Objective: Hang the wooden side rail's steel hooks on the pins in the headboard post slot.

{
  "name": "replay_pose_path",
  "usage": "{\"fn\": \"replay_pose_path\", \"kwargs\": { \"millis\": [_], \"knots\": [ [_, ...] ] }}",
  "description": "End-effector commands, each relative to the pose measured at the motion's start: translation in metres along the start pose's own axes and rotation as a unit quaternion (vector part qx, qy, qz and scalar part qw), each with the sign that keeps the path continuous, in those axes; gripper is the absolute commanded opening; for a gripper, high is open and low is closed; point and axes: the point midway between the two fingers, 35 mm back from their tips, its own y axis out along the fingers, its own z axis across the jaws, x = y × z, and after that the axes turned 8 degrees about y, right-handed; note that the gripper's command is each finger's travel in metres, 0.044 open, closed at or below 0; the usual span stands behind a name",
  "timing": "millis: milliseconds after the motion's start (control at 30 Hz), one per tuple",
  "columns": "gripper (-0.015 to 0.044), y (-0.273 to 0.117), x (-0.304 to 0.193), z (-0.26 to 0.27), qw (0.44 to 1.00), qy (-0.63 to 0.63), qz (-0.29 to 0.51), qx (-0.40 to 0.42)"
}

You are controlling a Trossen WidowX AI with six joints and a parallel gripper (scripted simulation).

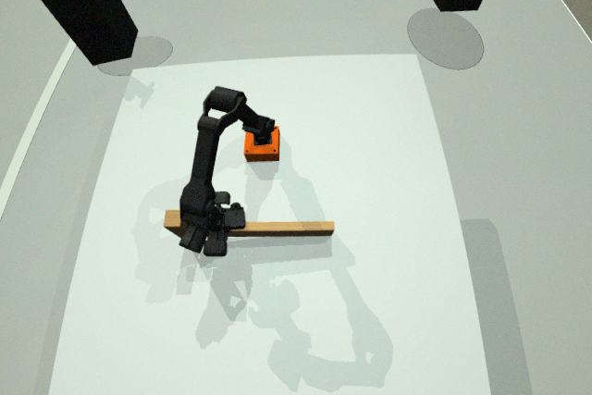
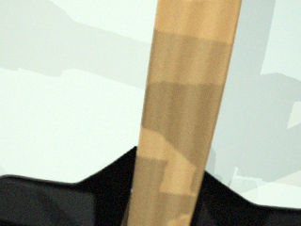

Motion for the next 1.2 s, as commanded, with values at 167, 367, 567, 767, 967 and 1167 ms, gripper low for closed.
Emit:
{"fn": "replay_pose_path", "kwargs": {
  "millis": [167,367,567,767,967,1167],
  "knots": [
    [0.0000,-0.0014,-0.0022,-0.0018,1.000,-0.001,0.002,-0.002],
    [0.0000,-0.0007,-0.0029,-0.0014,1.000,-0.001,0.002,-0.002],
    [0.0000,0.0000,-0.0037,-0.0009,1.000,-0.001,0.002,-0.002],
    [0.0000,0.0001,-0.0042,-0.0011,1.000,-0.001,0.002,-0.002],
    [0.0000,-0.0003,-0.0045,-0.0016,1.000,-0.001,0.002,-0.002],
    [0.0000,-0.0009,-0.0051,-0.0016,1.000,-0.001,0.002,-0.002]
  ]
}}
